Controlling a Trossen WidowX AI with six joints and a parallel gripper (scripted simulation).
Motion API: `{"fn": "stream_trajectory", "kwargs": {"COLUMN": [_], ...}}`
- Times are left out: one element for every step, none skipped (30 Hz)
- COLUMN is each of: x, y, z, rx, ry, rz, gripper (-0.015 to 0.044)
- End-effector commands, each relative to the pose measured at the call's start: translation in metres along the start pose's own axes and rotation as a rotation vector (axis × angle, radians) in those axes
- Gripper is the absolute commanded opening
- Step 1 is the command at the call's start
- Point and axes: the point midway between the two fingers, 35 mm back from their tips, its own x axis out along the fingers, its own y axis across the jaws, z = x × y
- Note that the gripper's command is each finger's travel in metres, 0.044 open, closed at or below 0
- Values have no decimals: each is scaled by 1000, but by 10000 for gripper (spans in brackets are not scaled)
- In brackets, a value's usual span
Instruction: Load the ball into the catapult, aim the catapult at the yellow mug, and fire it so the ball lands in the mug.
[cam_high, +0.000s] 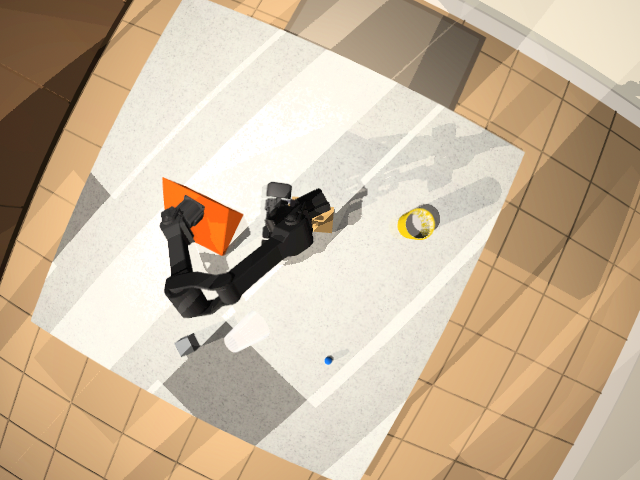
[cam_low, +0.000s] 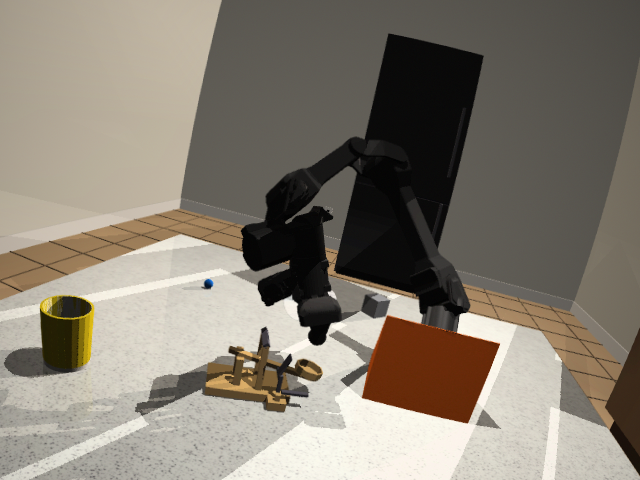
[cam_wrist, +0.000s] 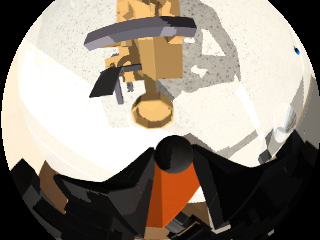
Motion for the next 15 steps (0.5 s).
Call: {"fn": "stream_trajectory", "kwargs": {"x": [3, 4, 5, 5, 6, 8, 11, 15, 18, 19, 20, 20, 21, 22, 23], "y": [13, 16, 18, 18, 18, 18, 18, 18, 18, 18, 18, 18, 18, 18, 18], "z": [3, 3, 3, 4, 4, 5, 6, 7, 8, 9, 9, 9, 9, 10, 10], "rx": [-8, -12, -13, -14, -14, -14, -14, -14, -14, -14, -14, -14, -14, -14, -14], "ry": [18, 22, 25, 26, 26, 26, 26, 26, 26, 26, 26, 26, 26, 26, 26], "rz": [-7, -10, -11, -12, -12, -12, -12, -12, -12, -12, -12, -12, -12, -12, -12], "gripper": [0, 0, 0, 0, 0, 0, 0, 0, 0, 0, 0, 0, 0, 0, 0]}}
